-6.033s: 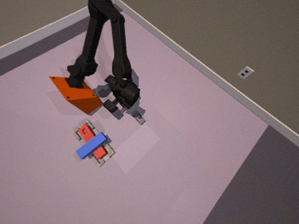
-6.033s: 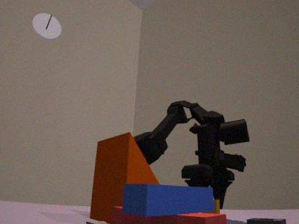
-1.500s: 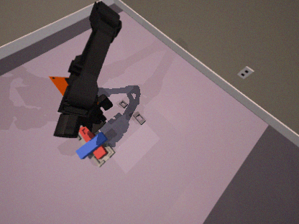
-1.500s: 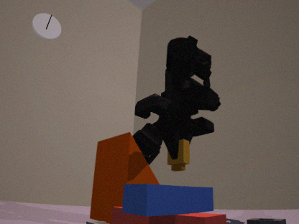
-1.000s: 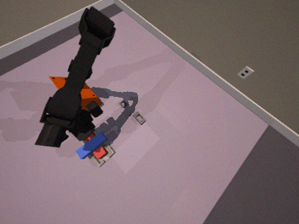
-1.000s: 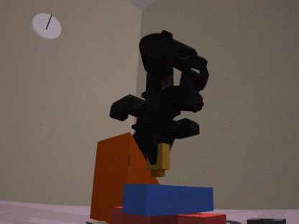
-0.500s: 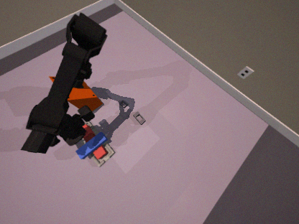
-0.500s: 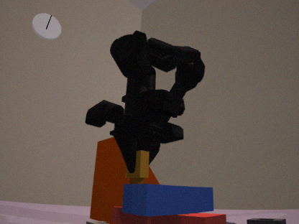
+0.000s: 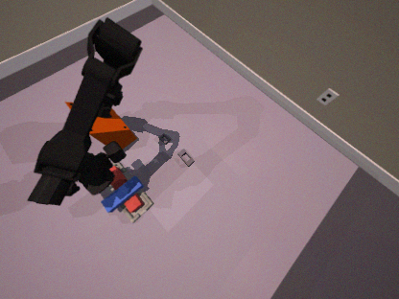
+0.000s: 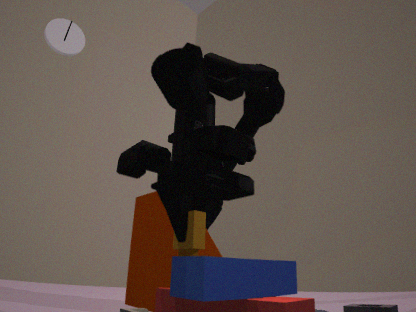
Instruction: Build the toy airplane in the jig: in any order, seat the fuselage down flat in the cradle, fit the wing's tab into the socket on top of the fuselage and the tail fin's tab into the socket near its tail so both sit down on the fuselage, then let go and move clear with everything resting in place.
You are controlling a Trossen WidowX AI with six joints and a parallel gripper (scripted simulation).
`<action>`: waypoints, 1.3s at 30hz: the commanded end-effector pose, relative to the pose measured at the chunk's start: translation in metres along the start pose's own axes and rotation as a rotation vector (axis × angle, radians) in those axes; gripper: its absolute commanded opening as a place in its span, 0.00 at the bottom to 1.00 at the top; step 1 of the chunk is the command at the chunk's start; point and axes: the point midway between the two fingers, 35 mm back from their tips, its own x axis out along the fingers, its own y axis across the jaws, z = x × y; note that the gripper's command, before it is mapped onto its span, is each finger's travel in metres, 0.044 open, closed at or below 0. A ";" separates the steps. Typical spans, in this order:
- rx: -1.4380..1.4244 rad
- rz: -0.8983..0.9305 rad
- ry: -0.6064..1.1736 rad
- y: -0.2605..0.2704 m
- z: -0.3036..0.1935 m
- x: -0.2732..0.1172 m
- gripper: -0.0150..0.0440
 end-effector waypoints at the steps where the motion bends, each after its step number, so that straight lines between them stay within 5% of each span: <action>1: -0.004 -0.003 0.004 -0.001 0.000 0.000 0.36; 39: -0.004 -0.001 0.003 -0.002 -0.001 0.041 0.36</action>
